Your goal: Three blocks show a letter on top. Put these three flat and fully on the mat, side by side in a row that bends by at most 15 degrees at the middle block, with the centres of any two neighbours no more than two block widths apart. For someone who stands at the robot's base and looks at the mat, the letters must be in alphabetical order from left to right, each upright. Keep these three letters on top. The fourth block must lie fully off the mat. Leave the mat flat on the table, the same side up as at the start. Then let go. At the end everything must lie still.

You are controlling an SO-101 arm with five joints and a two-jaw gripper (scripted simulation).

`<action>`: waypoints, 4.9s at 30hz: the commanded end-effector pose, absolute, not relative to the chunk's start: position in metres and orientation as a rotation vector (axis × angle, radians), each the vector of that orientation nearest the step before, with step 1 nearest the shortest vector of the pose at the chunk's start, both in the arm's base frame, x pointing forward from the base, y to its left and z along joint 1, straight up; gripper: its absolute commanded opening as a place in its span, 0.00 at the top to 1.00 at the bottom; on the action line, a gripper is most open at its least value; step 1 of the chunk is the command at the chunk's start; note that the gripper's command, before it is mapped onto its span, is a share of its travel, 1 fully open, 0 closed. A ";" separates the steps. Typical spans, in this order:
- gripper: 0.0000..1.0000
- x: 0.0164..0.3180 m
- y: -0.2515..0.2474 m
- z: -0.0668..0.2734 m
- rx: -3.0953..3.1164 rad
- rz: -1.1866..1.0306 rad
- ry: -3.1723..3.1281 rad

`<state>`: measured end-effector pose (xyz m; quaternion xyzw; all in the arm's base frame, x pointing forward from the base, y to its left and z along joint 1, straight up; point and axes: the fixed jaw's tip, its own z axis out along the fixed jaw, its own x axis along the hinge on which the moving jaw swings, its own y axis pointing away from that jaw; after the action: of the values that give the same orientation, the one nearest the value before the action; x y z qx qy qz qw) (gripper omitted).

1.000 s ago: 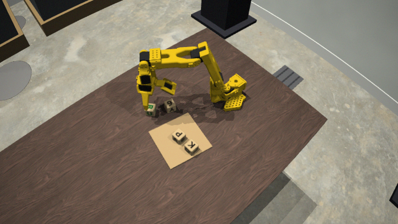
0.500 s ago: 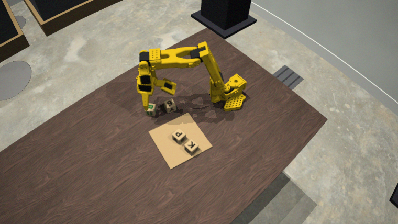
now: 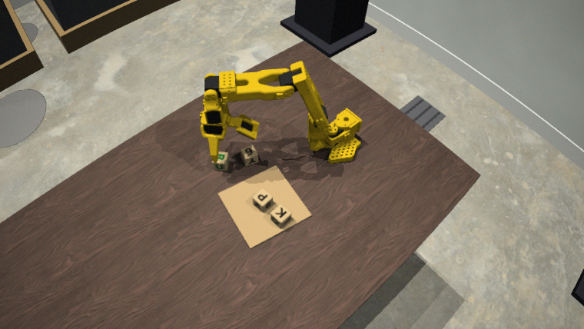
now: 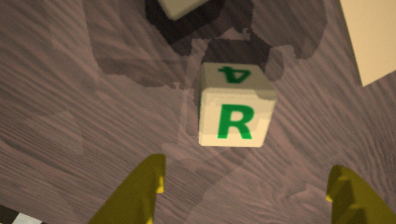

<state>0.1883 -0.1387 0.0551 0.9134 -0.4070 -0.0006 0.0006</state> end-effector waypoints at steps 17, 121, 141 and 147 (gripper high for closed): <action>0.65 0.197 -0.146 0.074 2.846 0.179 -1.266; 0.84 0.209 -0.140 0.039 2.850 0.180 -1.269; 1.00 0.209 -0.140 0.039 2.850 0.180 -1.269; 1.00 0.208 -0.141 0.042 2.850 0.182 -1.268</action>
<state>0.1924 -0.1329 0.0151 0.9131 -0.4076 -0.0063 -0.0002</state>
